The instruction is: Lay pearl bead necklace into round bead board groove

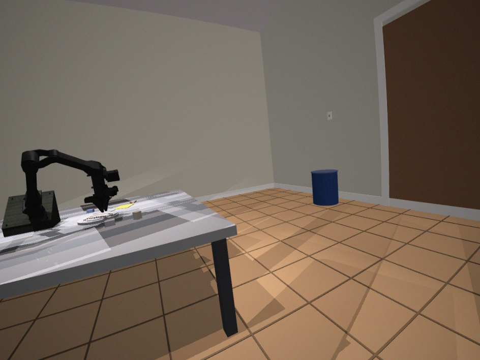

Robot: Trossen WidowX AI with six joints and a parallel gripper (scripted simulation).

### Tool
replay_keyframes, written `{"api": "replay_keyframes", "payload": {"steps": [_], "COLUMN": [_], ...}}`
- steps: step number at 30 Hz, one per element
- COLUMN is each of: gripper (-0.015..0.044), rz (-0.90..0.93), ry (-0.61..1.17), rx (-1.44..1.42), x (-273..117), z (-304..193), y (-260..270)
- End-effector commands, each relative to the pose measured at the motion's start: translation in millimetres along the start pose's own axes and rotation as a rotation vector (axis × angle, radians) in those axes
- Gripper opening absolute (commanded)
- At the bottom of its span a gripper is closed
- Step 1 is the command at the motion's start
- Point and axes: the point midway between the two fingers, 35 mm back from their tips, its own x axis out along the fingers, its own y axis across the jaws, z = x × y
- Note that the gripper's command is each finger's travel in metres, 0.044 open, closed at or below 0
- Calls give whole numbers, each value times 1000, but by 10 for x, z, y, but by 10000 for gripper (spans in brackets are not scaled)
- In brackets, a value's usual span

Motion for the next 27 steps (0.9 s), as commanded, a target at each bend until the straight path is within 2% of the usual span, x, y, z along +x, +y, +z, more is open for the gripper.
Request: {"api": "replay_keyframes", "payload": {"steps": [1,17,22,27], "gripper": [120,120,0,0], "rz": [-3,-10,-5,-5], "ry": [0,1,4,4], "rx": [-7,-16,-6,-6], "x": [58,274,250,250], "z": [-4,-14,-10,-10], "y": [2,-1,-8,-8]}}
